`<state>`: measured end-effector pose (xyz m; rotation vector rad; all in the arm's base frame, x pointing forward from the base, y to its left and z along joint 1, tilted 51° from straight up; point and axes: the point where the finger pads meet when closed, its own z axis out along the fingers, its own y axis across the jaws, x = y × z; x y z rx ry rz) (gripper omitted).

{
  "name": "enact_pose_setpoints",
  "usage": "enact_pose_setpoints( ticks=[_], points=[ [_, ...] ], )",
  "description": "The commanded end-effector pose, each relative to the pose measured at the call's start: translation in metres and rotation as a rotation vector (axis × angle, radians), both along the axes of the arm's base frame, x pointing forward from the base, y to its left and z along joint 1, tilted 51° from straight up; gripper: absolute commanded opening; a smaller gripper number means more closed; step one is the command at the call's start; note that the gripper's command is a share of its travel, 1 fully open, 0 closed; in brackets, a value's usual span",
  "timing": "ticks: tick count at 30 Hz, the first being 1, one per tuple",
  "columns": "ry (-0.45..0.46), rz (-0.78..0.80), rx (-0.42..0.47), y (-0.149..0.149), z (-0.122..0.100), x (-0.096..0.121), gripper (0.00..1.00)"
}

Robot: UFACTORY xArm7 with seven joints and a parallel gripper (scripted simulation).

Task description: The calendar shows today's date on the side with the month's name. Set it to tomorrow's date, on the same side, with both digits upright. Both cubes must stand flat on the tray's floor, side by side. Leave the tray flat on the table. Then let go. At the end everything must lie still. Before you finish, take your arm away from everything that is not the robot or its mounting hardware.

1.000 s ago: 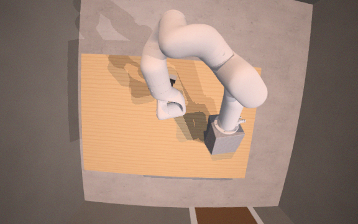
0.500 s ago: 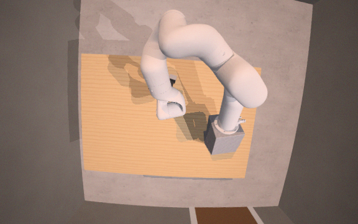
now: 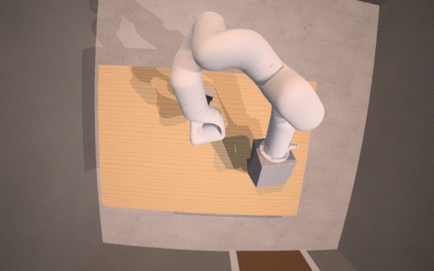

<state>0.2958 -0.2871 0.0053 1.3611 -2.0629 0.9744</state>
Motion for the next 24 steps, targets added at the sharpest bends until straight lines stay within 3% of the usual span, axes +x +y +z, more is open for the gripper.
enact_pose_setpoints(
  ticks=[1, 6, 14, 24],
  points=[
    [-0.001, 0.002, 0.001, 0.001, 0.0, 0.001, 0.27],
    [-0.001, 0.002, 0.001, 0.012, 0.009, 0.001, 0.27],
    [-0.001, 0.002, 0.001, 0.056, 0.045, 0.001, 0.27],
    [-0.001, 0.002, 0.001, 0.078, 0.063, 0.002, 0.27]
  ],
)
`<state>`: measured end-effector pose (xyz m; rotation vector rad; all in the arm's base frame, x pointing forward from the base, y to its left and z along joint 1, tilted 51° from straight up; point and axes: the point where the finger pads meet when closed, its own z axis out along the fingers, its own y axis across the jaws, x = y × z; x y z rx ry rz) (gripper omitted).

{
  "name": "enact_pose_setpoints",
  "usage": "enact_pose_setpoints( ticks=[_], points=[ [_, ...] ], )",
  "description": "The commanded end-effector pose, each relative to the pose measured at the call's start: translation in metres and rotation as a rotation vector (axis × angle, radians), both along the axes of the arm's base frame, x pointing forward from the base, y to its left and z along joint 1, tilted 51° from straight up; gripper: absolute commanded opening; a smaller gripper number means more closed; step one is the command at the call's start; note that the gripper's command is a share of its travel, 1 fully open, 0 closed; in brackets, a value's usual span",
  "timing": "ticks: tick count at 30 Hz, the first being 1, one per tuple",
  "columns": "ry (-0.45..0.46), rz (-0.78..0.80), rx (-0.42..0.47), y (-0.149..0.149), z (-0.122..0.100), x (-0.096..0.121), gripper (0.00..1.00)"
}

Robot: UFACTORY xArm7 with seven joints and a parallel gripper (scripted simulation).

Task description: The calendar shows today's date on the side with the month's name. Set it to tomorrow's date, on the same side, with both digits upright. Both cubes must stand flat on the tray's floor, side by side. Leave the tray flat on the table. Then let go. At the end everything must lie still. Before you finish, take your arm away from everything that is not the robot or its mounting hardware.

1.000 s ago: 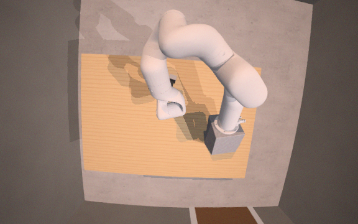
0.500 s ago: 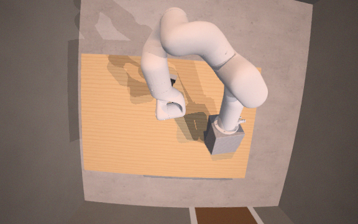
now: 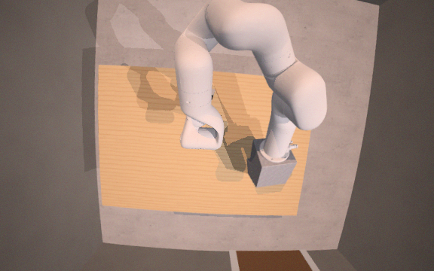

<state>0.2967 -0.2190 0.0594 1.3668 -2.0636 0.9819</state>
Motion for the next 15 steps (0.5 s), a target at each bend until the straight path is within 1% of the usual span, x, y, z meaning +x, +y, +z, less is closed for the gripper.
enact_pose_setpoints(
  ticks=[1, 10, 11, 12, 13, 14, 15],
  points=[
    [0.004, -0.004, 0.001, 0.01, 0.009, 0.001, 0.27],
    [0.004, -0.004, 0.001, 0.011, 0.008, 0.002, 0.27],
    [0.003, -0.002, -0.001, 0.016, 0.004, 0.006, 0.27],
    [0.002, -0.001, -0.003, 0.025, -0.005, 0.015, 0.27],
    [0.001, 0.001, -0.004, 0.039, -0.019, 0.027, 0.27],
    [0.001, 0.001, -0.004, 0.039, -0.019, 0.027, 0.27],
    [0.0, 0.001, -0.004, 0.056, -0.036, 0.037, 0.27]
  ],
)
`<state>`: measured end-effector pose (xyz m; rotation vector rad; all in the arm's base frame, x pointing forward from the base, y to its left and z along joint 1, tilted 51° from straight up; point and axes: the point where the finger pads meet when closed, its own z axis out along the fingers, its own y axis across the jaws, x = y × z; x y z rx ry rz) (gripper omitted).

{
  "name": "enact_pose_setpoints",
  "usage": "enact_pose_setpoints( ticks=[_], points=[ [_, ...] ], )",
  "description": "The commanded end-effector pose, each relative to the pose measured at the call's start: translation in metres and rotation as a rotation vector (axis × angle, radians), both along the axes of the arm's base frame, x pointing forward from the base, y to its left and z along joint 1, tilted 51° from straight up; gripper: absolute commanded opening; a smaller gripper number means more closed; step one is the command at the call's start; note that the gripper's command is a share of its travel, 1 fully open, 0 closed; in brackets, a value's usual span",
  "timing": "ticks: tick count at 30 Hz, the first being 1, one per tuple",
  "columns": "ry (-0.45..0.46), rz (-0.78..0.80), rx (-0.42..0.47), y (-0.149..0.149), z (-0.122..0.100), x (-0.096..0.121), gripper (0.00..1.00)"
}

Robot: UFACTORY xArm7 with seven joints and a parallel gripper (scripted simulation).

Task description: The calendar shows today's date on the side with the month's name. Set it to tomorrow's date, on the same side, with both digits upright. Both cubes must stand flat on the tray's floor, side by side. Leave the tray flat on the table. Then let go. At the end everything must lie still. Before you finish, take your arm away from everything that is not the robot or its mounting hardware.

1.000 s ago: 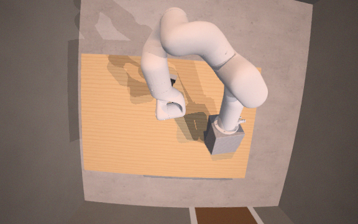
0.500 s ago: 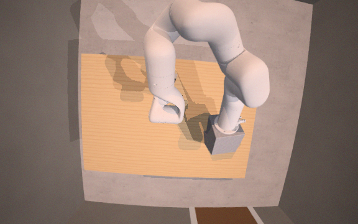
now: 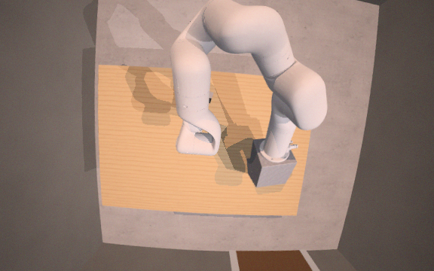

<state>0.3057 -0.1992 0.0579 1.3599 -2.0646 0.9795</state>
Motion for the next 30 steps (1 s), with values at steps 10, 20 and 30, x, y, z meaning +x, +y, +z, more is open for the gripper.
enact_pose_setpoints(
  ticks=[10, 20, 30],
  points=[
    [0.001, 0.0, 0.002, 0.07, -0.071, 0.04, 0.27],
    [0.001, 0.0, 0.002, 0.07, -0.071, 0.04, 0.27],
    [0.001, 0.0, 0.002, 0.064, -0.075, 0.04, 0.27]
  ],
)
